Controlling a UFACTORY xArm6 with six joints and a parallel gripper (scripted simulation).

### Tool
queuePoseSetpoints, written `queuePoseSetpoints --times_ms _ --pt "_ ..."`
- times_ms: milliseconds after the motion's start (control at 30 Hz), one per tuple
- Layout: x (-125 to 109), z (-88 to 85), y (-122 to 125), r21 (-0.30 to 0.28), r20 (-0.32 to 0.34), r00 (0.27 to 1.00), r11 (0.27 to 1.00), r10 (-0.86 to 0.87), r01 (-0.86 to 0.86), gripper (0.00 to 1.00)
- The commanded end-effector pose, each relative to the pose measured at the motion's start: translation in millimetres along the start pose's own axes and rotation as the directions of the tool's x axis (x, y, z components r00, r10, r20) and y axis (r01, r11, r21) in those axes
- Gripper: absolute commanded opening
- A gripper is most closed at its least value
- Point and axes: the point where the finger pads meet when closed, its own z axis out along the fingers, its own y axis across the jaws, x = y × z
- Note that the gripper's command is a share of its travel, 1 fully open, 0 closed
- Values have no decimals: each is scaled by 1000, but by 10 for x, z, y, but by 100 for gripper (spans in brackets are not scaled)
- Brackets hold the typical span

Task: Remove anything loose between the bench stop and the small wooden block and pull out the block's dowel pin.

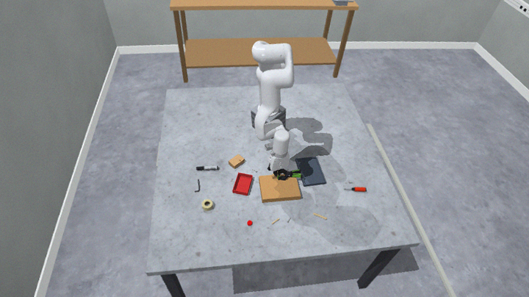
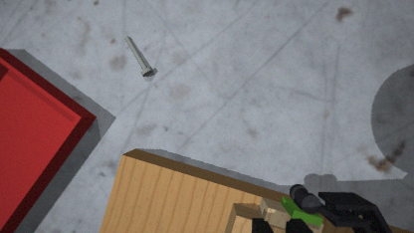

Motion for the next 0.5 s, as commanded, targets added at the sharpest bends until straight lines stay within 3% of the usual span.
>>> queuePoseSetpoints --times_ms 0,467 --pt "-12 -9 -4 0 3 1000 1000 -22 22 0" --pt "-12 -9 -4 0 3 996 996 -90 90 0"
